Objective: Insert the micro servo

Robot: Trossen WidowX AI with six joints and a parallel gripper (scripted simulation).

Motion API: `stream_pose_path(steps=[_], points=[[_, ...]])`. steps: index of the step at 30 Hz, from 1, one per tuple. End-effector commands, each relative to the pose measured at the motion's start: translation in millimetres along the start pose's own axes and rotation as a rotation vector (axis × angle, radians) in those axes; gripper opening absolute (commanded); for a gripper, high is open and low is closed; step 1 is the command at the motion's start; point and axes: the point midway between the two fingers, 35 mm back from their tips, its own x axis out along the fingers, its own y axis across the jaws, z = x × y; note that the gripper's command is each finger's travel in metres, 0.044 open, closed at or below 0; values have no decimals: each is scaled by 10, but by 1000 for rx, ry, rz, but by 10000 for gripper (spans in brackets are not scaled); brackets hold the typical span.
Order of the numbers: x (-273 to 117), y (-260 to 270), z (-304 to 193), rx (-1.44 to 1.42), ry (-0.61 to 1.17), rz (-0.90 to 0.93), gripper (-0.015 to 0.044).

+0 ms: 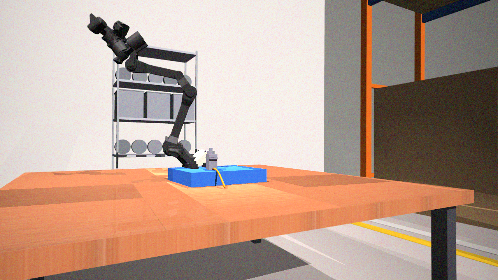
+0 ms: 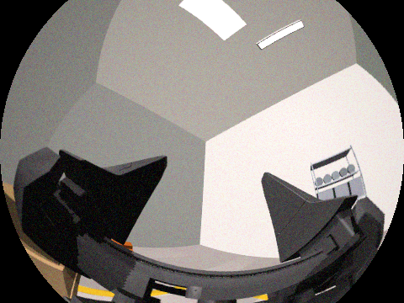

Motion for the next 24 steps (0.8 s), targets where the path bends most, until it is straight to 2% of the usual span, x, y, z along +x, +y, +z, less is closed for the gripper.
stream_pose_path(steps=[1,24], points=[[24,9,-184,-5,53,16,440],[-5,174,-1251,-103,367,113,440]])
